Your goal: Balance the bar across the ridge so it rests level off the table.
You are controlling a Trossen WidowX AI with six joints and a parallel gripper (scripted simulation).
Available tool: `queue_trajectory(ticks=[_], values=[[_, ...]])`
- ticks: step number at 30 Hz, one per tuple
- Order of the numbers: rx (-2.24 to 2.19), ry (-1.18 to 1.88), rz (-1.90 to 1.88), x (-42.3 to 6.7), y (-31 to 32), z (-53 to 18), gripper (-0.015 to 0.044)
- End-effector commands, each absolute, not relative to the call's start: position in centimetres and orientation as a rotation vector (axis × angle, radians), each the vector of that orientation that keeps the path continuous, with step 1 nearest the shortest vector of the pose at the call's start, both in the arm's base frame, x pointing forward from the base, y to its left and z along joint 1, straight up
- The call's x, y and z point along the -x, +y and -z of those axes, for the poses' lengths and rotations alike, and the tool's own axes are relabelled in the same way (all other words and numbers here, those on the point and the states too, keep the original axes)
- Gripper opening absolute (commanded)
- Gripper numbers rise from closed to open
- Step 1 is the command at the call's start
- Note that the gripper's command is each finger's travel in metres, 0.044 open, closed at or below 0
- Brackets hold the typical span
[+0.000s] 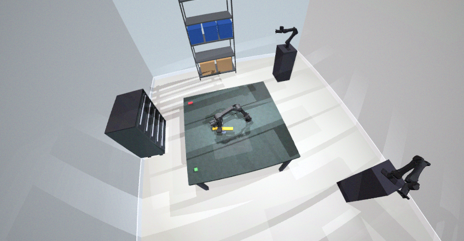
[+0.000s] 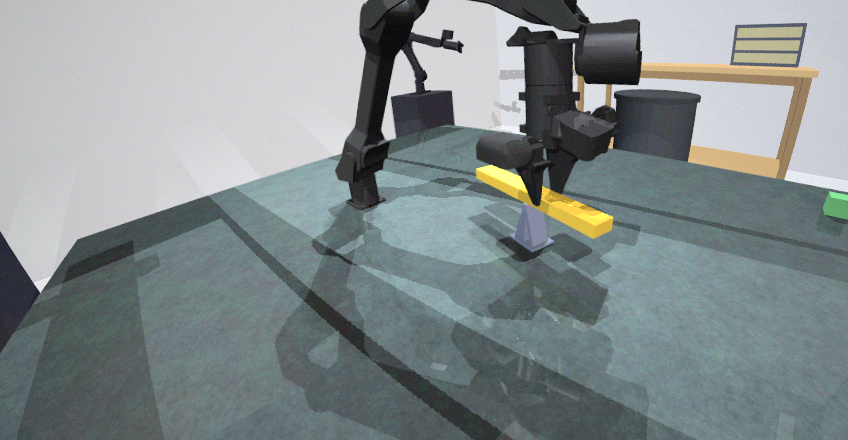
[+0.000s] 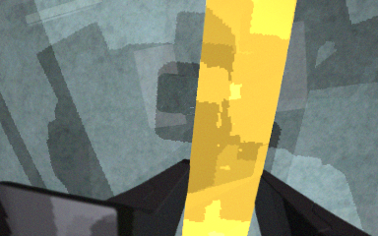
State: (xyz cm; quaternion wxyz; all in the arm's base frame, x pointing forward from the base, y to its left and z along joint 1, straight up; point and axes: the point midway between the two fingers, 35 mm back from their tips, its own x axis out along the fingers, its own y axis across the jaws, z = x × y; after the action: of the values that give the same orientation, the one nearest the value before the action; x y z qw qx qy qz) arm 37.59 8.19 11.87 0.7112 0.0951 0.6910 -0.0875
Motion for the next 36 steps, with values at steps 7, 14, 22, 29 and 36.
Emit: queue_trajectory(ticks=[7, 14, 22, 29, 36], values=[[-0.211, 1.532, 0.194, -37.59, 8.19, -11.87, 0.0167], [-0.211, 1.532, 0.194, -37.59, 8.19, -11.87, 0.0167], [-0.211, 1.532, 0.194, -37.59, 8.19, -11.87, 0.0168], [-0.211, 1.532, 0.194, -37.59, 8.19, -11.87, 0.017], [-0.211, 1.532, 0.194, -37.59, 8.19, -11.87, 0.0171]])
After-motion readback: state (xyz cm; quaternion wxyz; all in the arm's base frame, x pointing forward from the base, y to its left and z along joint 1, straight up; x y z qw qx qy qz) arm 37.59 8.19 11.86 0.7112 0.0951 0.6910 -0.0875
